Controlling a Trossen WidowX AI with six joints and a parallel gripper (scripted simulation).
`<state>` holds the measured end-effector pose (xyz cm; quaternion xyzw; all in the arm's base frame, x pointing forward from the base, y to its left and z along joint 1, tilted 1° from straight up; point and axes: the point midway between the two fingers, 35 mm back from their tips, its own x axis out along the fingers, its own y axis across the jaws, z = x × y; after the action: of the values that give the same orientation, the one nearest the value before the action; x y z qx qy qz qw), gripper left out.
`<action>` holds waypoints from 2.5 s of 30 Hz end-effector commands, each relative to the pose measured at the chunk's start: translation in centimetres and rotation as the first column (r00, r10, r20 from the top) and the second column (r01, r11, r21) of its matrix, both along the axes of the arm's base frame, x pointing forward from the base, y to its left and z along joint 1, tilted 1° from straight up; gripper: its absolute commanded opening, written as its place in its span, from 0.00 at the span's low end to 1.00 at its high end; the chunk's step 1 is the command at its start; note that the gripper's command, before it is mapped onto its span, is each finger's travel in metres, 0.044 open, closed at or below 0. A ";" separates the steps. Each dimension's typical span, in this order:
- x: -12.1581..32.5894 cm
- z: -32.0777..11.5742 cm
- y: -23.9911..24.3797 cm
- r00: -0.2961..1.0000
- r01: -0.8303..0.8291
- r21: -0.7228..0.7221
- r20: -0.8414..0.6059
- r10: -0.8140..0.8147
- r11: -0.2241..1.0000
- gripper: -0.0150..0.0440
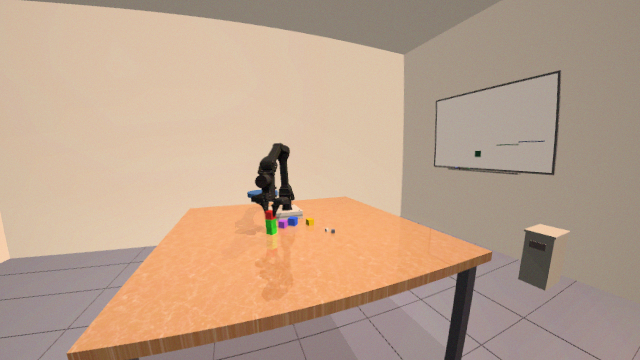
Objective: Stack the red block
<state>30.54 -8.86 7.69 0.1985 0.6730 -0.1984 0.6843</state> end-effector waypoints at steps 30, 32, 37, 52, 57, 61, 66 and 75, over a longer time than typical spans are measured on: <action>-0.2 -0.5 0.0 1.000 -0.003 -0.003 -0.008 0.003 1.000 0.25; -0.2 -0.4 0.0 1.000 -0.003 -0.003 -0.008 0.003 1.000 0.25; -0.3 -0.2 0.1 1.000 0.000 0.004 -0.013 0.000 1.000 0.30; -0.3 -0.2 0.1 1.000 0.000 0.004 -0.013 0.000 1.000 0.97; -0.3 -0.2 0.1 1.000 0.000 0.004 -0.013 0.000 1.000 1.00; -0.3 -0.2 0.1 1.000 0.000 0.004 -0.013 0.000 1.000 1.00; -0.3 -0.2 0.1 1.000 0.000 0.004 -0.013 0.000 1.000 1.00; -0.3 -0.2 0.1 1.000 0.000 0.004 -0.013 0.000 1.000 1.00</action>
<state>30.31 -8.80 7.59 0.1983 0.6767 -0.1985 0.6807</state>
